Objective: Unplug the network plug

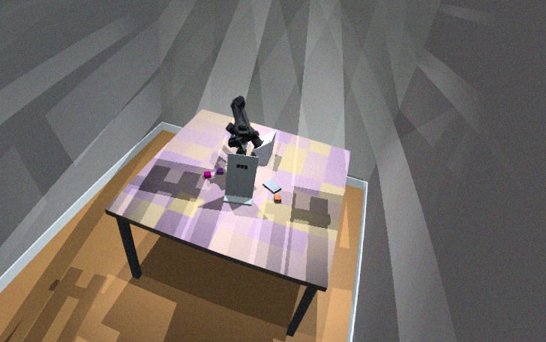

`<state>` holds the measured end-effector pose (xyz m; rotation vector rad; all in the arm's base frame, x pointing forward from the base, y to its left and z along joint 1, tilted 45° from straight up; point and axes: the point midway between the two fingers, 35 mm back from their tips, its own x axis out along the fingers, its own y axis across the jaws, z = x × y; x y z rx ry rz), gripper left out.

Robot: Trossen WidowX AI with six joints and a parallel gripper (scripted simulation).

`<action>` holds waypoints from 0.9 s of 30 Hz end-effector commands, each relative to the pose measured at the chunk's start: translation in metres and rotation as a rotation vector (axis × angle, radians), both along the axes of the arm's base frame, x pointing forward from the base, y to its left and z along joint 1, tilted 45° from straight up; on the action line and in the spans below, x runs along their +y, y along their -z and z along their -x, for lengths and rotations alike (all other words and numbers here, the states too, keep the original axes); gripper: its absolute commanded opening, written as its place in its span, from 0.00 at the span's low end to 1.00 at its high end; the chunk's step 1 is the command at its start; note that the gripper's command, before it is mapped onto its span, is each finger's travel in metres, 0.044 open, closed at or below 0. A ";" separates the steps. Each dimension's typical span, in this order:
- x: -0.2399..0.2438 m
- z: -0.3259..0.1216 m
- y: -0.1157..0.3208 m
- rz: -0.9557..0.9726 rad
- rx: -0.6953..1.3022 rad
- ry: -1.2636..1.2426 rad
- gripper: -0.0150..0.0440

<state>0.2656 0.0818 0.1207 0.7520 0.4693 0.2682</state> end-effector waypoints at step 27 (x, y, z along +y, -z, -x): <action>0.014 -0.052 0.007 -0.007 -0.005 -0.004 0.52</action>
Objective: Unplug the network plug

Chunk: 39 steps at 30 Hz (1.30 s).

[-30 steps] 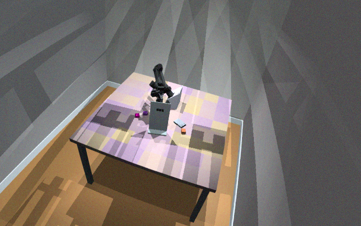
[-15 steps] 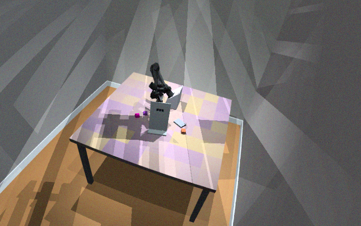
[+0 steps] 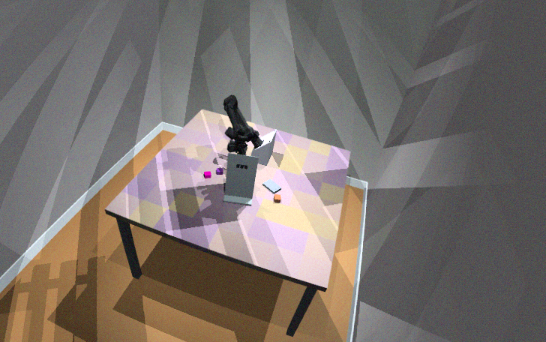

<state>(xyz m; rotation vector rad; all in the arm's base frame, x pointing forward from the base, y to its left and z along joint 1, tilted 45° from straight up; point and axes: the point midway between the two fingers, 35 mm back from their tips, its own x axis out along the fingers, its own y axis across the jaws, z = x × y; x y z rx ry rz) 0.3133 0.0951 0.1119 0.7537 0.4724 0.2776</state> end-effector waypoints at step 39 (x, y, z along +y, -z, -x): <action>0.011 -0.047 0.002 -0.004 -0.008 0.005 0.52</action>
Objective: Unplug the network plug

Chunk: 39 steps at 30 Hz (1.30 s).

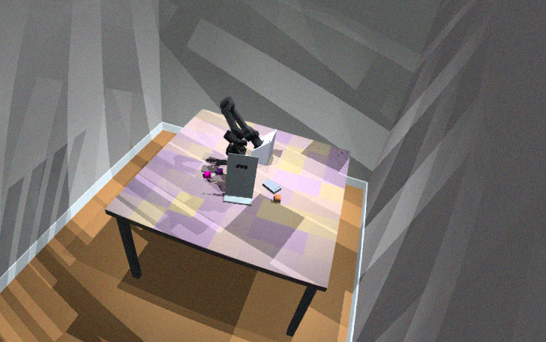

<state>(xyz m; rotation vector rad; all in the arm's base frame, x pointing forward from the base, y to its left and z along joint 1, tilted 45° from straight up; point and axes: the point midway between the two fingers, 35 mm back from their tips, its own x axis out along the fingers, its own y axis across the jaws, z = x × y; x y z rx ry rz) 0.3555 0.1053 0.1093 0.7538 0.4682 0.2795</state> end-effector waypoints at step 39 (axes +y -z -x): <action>0.004 -0.017 0.003 -0.003 -0.004 0.006 0.25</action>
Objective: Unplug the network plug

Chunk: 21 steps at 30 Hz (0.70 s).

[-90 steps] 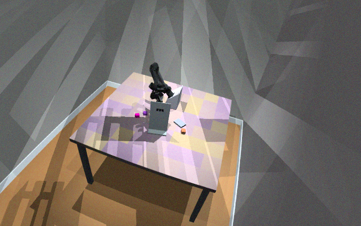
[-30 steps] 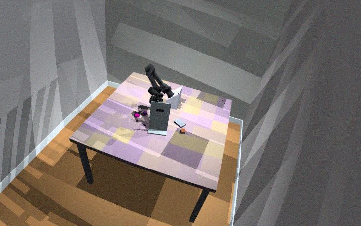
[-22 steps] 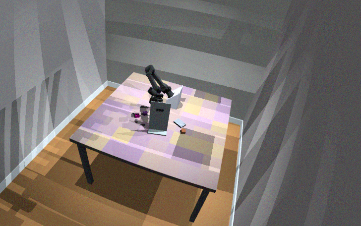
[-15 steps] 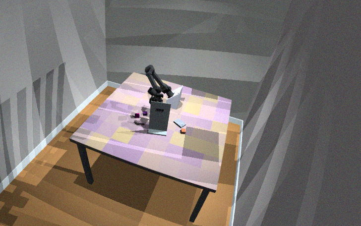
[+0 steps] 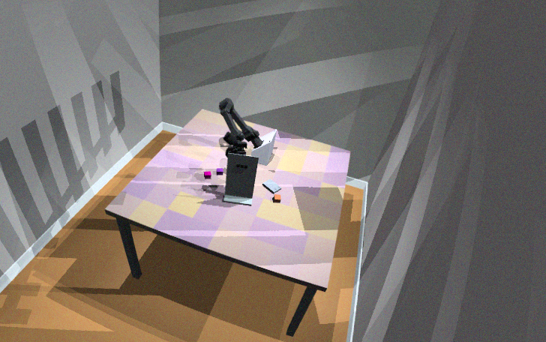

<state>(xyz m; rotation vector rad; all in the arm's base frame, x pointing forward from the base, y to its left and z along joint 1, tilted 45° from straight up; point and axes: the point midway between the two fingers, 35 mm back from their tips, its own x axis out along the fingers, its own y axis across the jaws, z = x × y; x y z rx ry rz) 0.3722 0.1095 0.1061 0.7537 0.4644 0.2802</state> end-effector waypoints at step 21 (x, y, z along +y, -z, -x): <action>-0.002 0.010 -0.001 -0.003 0.000 0.005 0.25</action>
